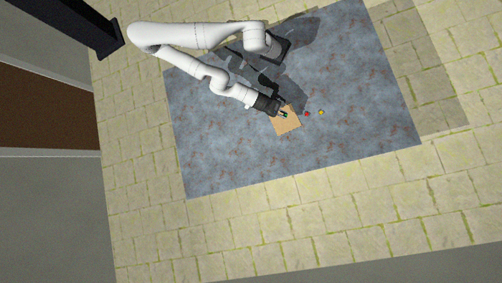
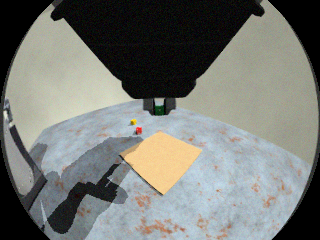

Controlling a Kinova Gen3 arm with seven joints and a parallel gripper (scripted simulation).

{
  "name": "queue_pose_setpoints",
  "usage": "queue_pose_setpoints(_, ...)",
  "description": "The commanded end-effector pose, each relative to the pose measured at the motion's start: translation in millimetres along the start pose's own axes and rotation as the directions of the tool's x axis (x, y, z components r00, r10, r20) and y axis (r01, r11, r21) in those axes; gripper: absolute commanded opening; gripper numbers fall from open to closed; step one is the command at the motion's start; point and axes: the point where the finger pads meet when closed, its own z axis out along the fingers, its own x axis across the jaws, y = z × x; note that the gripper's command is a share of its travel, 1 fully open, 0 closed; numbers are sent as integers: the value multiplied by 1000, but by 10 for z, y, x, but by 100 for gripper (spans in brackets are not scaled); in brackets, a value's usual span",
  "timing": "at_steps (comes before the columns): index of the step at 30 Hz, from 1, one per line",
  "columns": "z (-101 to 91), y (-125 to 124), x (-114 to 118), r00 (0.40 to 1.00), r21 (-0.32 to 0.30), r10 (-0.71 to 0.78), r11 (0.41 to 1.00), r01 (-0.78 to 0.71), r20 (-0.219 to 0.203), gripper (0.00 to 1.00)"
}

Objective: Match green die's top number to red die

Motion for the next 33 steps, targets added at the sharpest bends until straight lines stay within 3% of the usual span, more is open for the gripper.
queue_pose_setpoints(1,7,-4,2,1000,-2,1,1000,-1,-1,34)
queue_pose_setpoints(26,318,-602,-1,1000,-2,1,1000,-1,-1,34)
queue_pose_setpoints(33,350,-664,-1,1000,-2,1,1000,-1,-1,34)
